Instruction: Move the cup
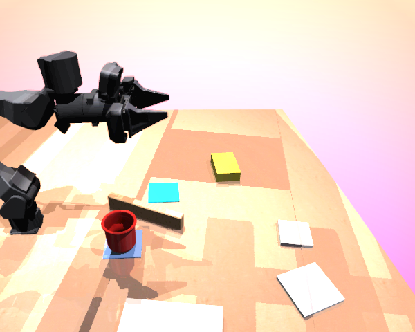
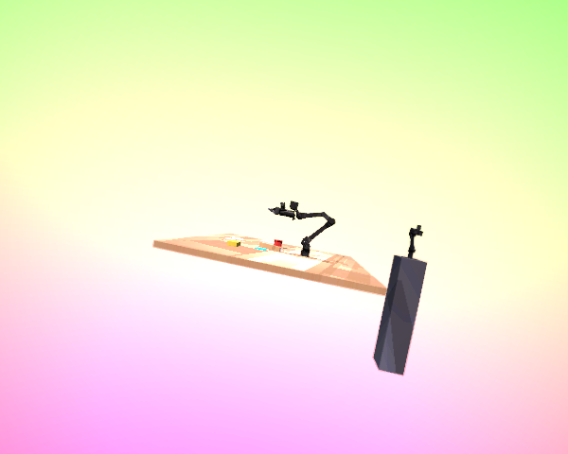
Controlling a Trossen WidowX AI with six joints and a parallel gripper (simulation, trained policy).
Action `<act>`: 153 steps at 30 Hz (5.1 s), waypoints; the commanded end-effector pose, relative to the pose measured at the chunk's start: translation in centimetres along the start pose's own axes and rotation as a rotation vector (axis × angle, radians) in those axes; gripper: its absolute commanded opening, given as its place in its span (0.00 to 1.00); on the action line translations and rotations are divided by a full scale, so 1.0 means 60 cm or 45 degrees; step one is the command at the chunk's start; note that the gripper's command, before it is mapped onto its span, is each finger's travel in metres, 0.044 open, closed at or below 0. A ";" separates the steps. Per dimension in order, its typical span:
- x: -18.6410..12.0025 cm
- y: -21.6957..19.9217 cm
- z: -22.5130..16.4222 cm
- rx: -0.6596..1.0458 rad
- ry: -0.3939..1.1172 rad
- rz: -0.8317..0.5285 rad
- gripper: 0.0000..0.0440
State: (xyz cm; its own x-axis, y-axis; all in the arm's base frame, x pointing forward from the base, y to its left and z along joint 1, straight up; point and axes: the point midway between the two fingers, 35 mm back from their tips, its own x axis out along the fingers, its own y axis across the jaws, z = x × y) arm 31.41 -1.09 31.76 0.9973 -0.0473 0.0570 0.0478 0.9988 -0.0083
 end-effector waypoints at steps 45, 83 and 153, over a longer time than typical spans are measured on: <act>-0.024 0.095 -0.088 0.357 0.817 0.099 0.18; -0.082 0.078 -0.166 0.192 1.600 -0.076 0.24; -0.153 -0.058 -0.413 -0.199 2.248 0.094 0.40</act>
State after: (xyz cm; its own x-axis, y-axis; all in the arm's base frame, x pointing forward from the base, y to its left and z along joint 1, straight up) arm 23.71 -4.50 7.38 -0.1275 -0.0785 -0.9887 -0.0688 0.9952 -0.0702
